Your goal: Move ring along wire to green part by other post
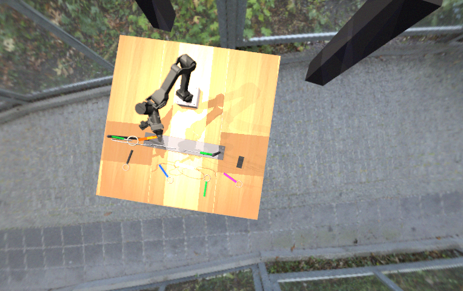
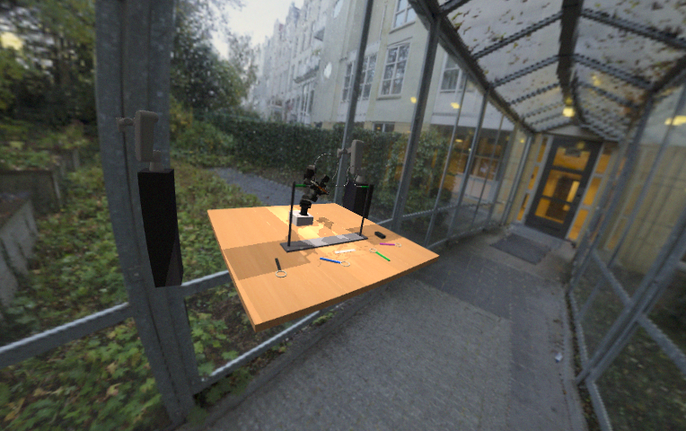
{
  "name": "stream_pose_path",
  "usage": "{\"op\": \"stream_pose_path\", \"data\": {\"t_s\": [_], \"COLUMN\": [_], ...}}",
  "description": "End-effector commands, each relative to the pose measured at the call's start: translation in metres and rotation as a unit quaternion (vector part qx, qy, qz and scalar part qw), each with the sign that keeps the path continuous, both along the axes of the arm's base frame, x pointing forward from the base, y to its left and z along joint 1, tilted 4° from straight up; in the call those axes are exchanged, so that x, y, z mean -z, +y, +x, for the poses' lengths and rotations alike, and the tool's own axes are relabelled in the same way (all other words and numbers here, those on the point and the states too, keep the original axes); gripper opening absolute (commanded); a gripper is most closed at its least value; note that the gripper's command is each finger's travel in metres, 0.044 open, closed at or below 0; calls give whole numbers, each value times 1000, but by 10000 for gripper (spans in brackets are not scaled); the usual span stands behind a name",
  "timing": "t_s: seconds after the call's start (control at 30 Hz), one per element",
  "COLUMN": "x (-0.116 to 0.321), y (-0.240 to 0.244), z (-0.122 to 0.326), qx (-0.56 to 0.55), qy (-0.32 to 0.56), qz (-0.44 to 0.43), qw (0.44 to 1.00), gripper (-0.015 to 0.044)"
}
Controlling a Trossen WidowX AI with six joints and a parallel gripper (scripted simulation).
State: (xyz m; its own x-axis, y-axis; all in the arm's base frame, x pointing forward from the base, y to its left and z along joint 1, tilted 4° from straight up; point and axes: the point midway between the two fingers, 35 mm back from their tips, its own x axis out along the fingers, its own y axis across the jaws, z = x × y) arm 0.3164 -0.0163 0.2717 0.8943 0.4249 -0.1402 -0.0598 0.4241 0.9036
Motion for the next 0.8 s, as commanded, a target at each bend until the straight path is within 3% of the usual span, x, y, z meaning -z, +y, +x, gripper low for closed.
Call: {"op": "stream_pose_path", "data": {"t_s": [0.0, 0.77], "x": [-10, -42], "y": [0, 2], "z": [-2, -19], "qx": [-7, -72], "qy": [-4, 32], "qz": [7, 103], "qw": [1000, 992], "gripper": [-150, -150]}}
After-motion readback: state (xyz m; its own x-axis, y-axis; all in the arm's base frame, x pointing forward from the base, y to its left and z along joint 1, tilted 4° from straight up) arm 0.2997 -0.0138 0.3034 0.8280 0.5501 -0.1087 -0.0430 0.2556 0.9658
